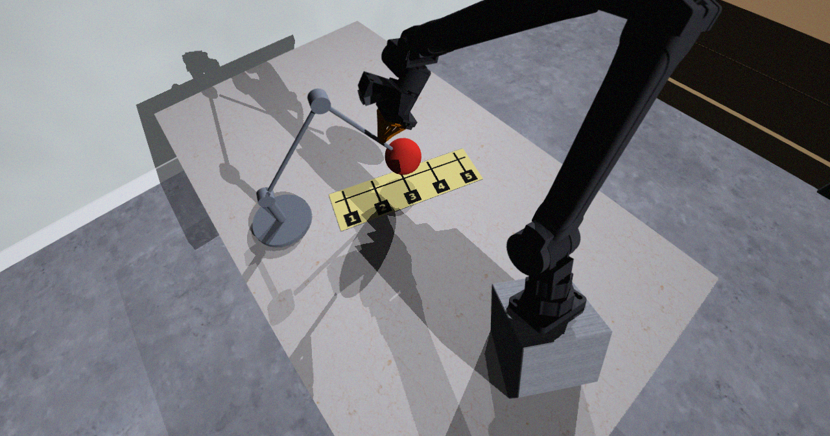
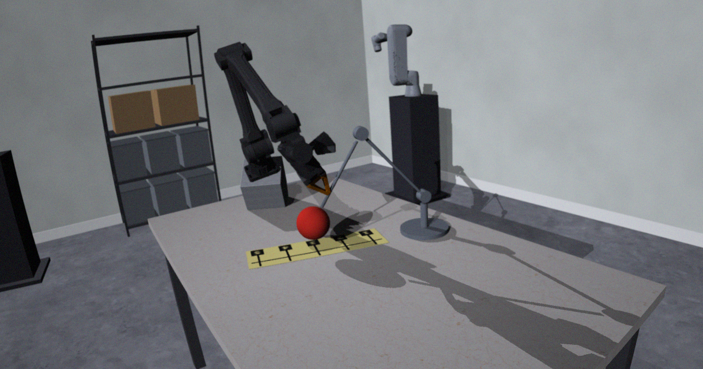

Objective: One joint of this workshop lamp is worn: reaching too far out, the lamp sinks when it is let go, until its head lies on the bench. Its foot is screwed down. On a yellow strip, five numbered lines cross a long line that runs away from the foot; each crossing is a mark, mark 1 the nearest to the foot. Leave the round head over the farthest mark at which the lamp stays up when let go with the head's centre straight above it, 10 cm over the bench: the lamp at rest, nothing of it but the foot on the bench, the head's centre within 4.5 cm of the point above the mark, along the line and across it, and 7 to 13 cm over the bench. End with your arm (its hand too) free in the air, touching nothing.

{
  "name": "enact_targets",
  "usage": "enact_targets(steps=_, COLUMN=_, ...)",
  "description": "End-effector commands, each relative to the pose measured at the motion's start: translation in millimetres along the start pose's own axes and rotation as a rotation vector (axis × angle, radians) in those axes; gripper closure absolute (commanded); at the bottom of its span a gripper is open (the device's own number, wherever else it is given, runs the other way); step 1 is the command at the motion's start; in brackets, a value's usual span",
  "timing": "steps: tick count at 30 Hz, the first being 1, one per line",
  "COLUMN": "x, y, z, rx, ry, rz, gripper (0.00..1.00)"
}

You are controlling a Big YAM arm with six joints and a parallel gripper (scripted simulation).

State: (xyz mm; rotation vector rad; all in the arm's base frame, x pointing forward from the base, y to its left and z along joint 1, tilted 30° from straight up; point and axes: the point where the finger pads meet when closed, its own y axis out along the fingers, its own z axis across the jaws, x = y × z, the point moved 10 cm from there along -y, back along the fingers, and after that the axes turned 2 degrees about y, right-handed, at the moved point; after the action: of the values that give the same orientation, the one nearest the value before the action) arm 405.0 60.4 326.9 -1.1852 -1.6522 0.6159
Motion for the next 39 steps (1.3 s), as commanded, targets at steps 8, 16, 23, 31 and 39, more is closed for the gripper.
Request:
enact_targets(steps=8, x=39, y=-15.7, z=-17, rx=-0.065, ry=-0.033, rz=-0.068, gripper=1.0)
enact_targets(steps=16, x=42, y=-16.3, z=-15, rx=-0.065, ry=-0.033, rz=-0.068, gripper=1.0)
enact_targets(steps=23, x=44, y=-16.9, z=-14, rx=-0.065, ry=-0.033, rz=-0.068, gripper=1.0)
enact_targets(steps=31, x=47, y=-18.2, z=-13, rx=-0.065, ry=-0.033, rz=-0.068, gripper=1.0)
enact_targets(steps=39, x=49, y=-19.3, z=-12, rx=-0.065, ry=-0.033, rz=-0.068, gripper=1.0)
